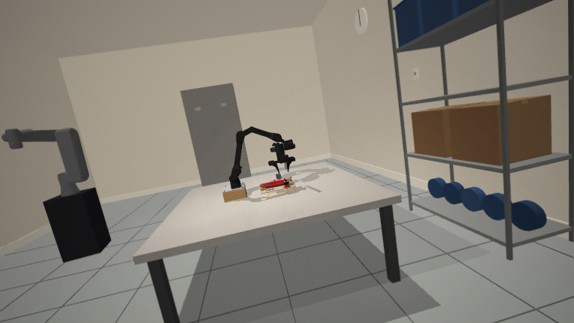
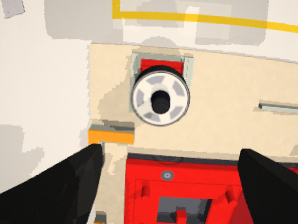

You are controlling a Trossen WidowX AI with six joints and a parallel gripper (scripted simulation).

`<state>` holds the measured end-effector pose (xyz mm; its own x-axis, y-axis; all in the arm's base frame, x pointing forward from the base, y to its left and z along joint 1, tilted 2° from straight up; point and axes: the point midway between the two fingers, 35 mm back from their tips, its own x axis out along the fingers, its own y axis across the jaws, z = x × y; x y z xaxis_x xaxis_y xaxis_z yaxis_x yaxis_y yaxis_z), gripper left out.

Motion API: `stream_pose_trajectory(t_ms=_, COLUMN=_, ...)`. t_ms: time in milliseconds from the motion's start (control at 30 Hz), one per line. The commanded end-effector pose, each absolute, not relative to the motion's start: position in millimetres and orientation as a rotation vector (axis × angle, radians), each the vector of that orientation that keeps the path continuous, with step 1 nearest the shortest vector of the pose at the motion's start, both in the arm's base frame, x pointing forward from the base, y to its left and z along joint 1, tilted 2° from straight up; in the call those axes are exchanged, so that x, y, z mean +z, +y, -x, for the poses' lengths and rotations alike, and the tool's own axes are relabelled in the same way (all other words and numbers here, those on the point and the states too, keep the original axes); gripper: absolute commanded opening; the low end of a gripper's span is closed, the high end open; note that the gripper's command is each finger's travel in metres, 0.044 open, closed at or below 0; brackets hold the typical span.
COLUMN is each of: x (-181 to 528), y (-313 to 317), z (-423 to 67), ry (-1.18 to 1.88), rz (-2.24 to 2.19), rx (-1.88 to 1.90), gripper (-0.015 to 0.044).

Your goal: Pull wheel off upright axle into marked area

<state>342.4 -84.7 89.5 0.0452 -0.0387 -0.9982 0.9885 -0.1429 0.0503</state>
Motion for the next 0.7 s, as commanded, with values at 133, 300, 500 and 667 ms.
stream_pose_trajectory(t_ms=133, x=79.4, y=-89.3, z=-347.3, ry=1.070, rz=-1.312, rx=-1.302, gripper=0.0300)
stream_pose_trajectory(t_ms=300, x=46.9, y=-91.0, z=-349.7, ry=1.070, rz=-1.312, rx=-1.302, gripper=0.0300)
stream_pose_trajectory(t_ms=500, x=15.9, y=-92.5, z=-348.9, ry=1.070, rz=-1.312, rx=-1.302, gripper=0.0300)
stream_pose_trajectory(t_ms=667, x=15.9, y=-92.5, z=-348.9, ry=1.070, rz=-1.312, rx=-1.302, gripper=0.0300)
